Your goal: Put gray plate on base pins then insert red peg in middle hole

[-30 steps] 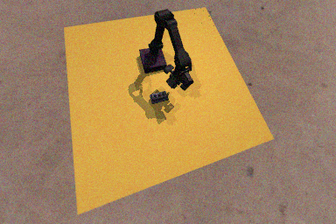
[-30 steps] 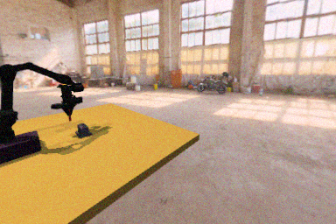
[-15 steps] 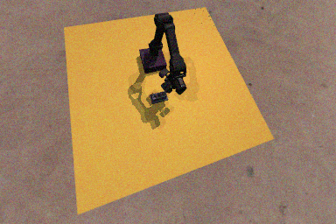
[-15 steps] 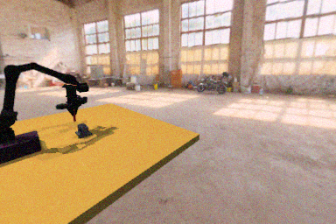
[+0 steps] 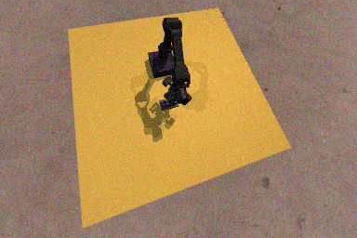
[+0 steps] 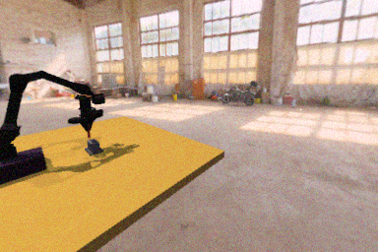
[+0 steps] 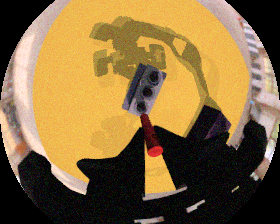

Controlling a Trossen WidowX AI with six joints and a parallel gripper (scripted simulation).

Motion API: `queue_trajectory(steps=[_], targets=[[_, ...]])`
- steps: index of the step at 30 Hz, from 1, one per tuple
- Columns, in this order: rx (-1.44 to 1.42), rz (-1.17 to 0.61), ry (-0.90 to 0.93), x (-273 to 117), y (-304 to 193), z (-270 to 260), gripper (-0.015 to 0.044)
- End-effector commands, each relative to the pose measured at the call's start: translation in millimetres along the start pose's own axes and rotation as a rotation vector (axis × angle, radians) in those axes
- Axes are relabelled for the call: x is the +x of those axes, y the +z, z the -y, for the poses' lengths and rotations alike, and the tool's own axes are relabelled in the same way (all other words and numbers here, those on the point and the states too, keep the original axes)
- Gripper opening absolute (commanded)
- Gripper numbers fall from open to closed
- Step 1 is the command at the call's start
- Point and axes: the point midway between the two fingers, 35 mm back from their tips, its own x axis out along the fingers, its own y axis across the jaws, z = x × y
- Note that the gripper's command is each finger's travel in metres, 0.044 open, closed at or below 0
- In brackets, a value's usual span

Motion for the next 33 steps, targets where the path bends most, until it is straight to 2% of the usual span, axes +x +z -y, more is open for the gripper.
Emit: queue_trajectory(steps=[1,11,33], targets=[[0.000,-0.004,0.001,0.0,13.5,3.4,0.0000],[0.004,-0.003,0.000,0.6,40.2,12.3,0.0000],[0.004,-0.003,0.000,0.5,42.2,12.1,0.0000]])
